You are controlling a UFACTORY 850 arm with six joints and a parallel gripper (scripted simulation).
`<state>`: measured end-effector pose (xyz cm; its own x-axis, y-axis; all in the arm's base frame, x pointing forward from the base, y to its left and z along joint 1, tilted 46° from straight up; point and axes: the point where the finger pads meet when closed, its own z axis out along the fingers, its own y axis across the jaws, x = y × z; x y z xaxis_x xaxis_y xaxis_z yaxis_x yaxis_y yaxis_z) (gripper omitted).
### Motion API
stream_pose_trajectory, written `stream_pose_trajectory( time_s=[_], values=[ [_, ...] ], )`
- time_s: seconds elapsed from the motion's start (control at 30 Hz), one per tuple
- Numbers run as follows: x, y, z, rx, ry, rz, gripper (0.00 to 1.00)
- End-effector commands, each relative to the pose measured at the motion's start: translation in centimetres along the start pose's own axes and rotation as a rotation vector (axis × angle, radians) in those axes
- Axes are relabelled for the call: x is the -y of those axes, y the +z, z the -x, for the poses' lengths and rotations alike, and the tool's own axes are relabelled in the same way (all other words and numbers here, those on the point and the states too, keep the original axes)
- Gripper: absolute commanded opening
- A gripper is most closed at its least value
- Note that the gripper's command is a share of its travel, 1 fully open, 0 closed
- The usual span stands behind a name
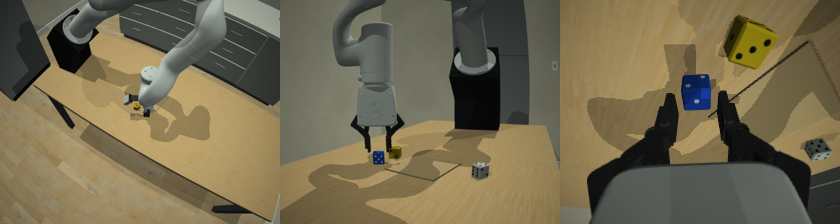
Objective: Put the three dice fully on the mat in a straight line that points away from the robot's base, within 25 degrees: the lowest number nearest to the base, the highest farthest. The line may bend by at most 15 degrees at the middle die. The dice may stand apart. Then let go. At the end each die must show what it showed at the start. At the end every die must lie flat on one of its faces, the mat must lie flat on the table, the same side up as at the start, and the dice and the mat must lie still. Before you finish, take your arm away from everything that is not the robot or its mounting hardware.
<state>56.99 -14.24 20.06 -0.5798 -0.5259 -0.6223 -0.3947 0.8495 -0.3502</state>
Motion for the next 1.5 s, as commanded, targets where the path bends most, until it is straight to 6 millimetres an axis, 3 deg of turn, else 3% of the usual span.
stream_pose_trajectory(
  time_s=[0.0, 0.43, 1.47],
  values=[
    [0.0, 0.4, 0.0, 0.001, 0.0, -0.001, 0.47],
    [0.0, 2.8, 0.0, 0.001, 0.0, -0.001, 0.47],
    [0.0, 3.0, 0.0, 0.001, 0.0, -0.001, 0.47]
  ],
)
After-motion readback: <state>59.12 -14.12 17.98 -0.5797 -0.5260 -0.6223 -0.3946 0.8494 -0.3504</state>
